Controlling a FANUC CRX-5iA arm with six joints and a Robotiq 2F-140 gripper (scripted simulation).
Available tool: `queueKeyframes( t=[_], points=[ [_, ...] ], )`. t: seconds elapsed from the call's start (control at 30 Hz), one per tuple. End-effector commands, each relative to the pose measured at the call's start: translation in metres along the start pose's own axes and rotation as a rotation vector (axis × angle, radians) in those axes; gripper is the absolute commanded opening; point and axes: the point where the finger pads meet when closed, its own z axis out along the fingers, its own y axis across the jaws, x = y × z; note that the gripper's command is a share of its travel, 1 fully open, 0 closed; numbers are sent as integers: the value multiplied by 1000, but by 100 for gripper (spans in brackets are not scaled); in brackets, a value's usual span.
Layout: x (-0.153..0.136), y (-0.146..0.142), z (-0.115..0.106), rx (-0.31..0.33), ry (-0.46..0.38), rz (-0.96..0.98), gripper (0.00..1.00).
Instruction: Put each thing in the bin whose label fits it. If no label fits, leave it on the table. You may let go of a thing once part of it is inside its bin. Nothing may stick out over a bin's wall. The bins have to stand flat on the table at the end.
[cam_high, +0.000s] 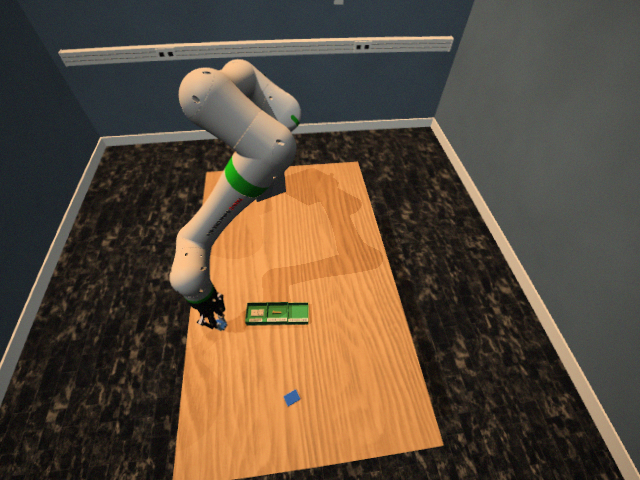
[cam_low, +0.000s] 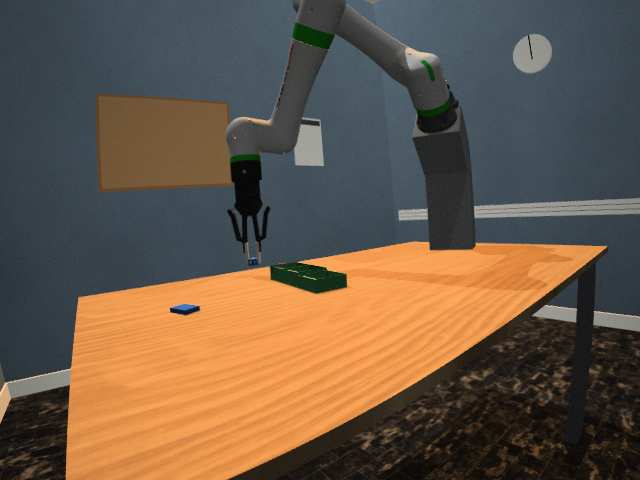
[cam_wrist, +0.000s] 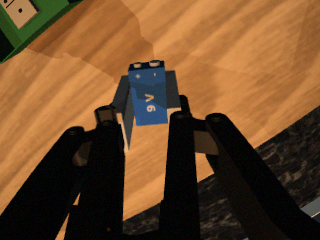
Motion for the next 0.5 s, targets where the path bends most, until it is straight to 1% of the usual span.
queueKeyframes(
  t=[0.0, 0.1, 0.47],
  points=[
    [0, 0, -12, 0, 0, 0, 22],
    [0, 0, -22, 0, 0, 0, 22],
    [0, 0, -22, 0, 0, 0, 22]
  ],
)
